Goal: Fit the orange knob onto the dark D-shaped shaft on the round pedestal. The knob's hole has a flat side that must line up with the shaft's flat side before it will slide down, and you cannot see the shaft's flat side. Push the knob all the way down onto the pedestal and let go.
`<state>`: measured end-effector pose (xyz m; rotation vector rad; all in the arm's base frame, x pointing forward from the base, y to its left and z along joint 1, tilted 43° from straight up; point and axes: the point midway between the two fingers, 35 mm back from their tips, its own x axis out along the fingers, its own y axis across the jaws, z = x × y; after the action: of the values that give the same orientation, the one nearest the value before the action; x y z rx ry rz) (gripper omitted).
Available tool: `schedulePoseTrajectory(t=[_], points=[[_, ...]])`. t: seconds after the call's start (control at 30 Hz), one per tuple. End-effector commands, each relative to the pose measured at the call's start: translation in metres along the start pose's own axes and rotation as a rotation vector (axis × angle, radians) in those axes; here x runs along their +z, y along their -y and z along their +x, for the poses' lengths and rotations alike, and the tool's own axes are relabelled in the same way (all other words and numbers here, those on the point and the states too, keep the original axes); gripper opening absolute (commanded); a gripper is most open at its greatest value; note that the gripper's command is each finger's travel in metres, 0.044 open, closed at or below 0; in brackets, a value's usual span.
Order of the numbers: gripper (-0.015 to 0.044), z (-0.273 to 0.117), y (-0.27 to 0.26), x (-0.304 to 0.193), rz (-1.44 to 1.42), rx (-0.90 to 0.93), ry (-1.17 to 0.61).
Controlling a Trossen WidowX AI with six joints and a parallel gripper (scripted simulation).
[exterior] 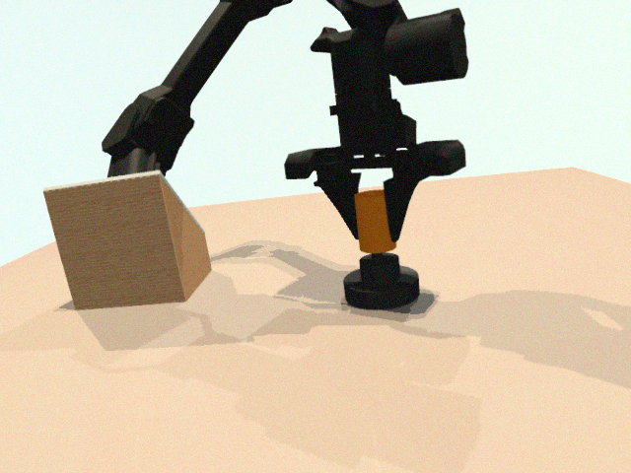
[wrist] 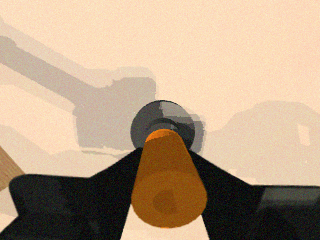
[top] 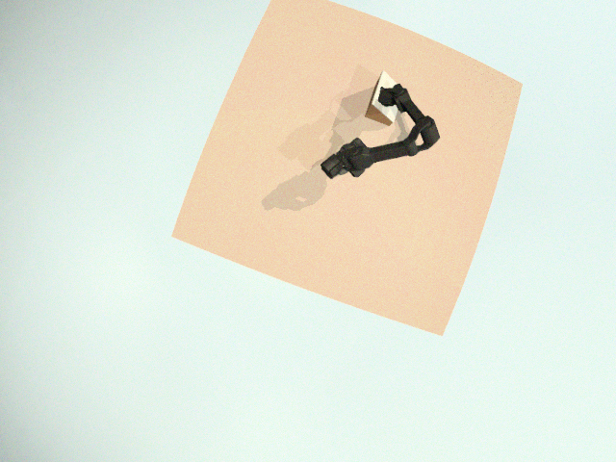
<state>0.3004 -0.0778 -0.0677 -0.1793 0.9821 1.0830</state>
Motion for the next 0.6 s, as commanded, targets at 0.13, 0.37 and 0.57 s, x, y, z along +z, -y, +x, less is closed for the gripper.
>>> schedulePoseTrajectory(t=[0.13, 0.37, 0.57], points=[[0.0, 0.008, 0.0, 0.001, 0.005, -0.003, 0.004], [0.0, 0.012, -0.001, 0.0, 0.0, 0.002, 0.0], [0.0, 0.012, -0.001, 0.0, 0.0, 0.002, 0.0]])
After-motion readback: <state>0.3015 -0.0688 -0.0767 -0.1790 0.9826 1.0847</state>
